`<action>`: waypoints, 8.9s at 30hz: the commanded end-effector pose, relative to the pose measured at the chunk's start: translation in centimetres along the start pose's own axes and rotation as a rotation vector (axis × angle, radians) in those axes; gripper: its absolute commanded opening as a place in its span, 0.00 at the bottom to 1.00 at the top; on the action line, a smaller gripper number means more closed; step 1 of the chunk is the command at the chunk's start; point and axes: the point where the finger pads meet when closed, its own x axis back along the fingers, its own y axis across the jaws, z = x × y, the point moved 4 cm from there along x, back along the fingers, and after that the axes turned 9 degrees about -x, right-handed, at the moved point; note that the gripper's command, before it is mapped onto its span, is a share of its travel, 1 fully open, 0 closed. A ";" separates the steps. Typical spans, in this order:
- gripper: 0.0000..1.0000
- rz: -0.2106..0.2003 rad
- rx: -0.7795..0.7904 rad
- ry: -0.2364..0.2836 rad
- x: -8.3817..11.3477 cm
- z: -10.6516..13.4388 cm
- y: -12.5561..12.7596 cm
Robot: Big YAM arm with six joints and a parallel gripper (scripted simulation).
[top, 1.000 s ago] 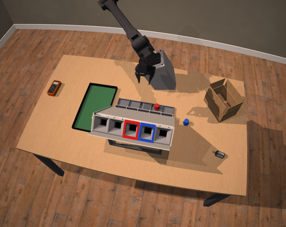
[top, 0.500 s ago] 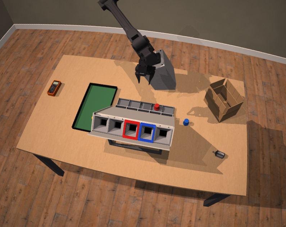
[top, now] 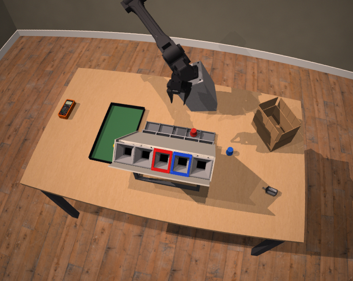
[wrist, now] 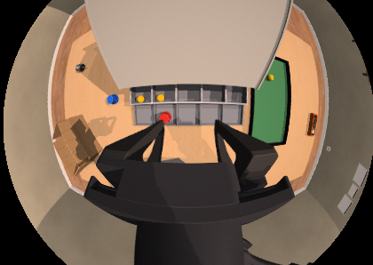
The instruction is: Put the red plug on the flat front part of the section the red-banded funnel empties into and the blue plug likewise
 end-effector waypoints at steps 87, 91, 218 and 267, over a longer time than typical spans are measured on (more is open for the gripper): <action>0.63 0.013 -0.019 0.285 -9.4 6.9 22.2; 0.63 0.020 -0.017 0.320 -10.5 8.0 24.4; 0.63 0.029 -0.015 0.379 -23.2 6.6 28.7; 0.63 0.039 -0.004 0.386 -26.7 8.4 28.4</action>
